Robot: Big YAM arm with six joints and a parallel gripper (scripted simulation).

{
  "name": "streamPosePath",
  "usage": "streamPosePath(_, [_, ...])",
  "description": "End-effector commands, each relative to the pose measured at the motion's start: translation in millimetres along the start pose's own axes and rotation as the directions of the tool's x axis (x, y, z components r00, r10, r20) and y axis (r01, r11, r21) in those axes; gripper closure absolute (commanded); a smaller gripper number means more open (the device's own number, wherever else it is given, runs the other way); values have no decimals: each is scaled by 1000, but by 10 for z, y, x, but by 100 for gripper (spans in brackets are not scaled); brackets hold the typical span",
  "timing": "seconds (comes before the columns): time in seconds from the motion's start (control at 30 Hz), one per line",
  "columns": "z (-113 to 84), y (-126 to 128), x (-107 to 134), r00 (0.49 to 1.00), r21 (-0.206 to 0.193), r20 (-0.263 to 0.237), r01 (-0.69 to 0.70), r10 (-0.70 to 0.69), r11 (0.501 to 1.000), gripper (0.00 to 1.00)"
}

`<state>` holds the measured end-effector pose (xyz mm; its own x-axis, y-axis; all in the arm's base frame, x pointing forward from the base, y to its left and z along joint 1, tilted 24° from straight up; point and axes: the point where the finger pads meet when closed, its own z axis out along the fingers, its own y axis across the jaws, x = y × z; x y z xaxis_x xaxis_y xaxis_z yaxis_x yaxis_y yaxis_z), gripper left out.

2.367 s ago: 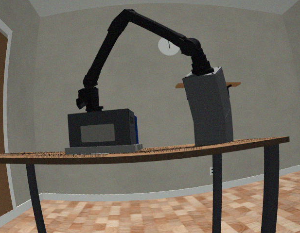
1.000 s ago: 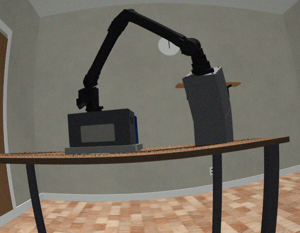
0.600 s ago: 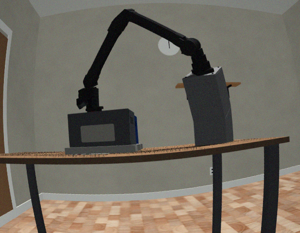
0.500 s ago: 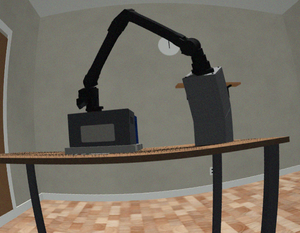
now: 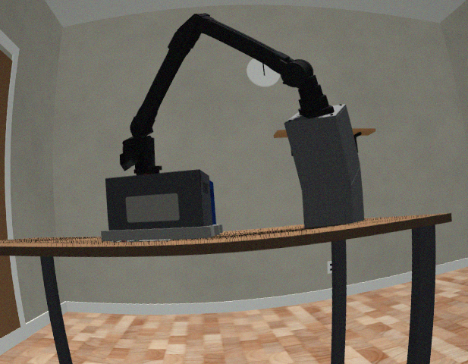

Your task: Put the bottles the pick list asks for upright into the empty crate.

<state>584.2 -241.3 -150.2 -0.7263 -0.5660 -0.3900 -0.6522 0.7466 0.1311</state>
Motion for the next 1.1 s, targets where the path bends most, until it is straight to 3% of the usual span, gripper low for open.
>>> streamPosePath(0.0, [-303, -80, 26, 1000, 25, 8, -2, 2, 1000, 100])
streamPosePath(0.27, [-405, -79, 25, 1000, 26, 9, -2, 1, 1000, 100])
streamPosePath(0.3, [-492, -180, -46, 1000, 47, 17, 9, -9, 999, 100])
streamPosePath(1.07, [-796, -100, 3, 1000, 33, 13, 2, -3, 999, 100])
